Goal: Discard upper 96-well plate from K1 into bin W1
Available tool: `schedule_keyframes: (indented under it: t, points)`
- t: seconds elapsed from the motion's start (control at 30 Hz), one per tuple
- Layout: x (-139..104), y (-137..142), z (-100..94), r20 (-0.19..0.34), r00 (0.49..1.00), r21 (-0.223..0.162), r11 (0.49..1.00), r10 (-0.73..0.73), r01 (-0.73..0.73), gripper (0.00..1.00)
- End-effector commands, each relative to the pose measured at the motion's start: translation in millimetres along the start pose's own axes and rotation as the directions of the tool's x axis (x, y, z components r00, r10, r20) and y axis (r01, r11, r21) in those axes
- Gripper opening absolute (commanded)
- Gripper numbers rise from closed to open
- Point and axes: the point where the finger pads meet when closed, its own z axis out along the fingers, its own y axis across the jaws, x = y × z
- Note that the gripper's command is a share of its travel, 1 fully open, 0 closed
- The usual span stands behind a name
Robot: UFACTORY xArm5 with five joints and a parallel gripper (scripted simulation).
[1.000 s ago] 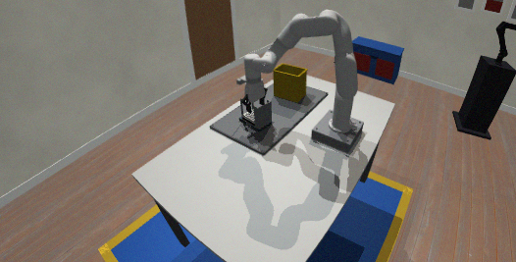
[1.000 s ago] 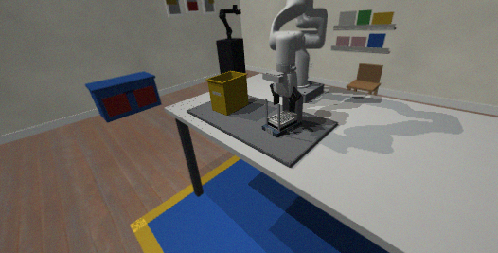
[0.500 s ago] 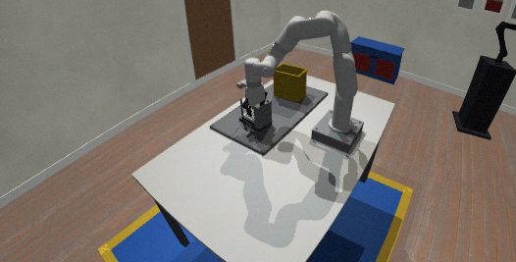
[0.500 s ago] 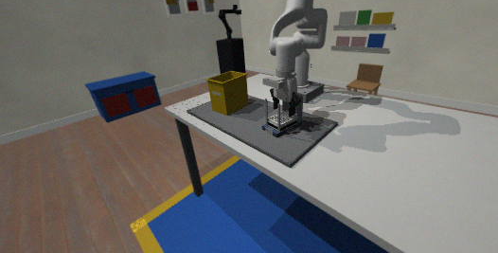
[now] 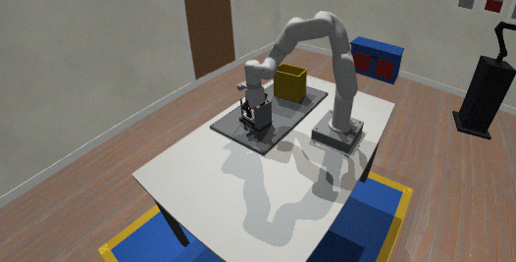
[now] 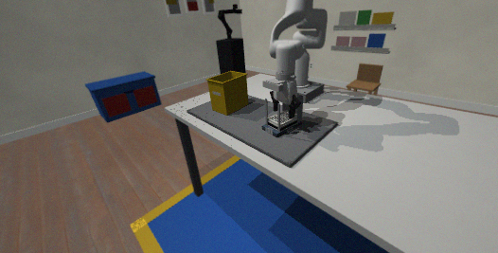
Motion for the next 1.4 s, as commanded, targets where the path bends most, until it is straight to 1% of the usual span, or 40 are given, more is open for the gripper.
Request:
schedule_keyframes:
  t: [0.0,1.17,1.37]
  points:
    - [1,-1,-1.1,-0.003,1.0,0.002,1.0,0.0,0.0,1.0]
    - [1,-1,19.0,-0.003,1.0,0.002,1.0,0.0,0.0,1.0]
    - [1,-1,19.0,-0.003,1.0,0.002,1.0,0.0,0.0,1.0]
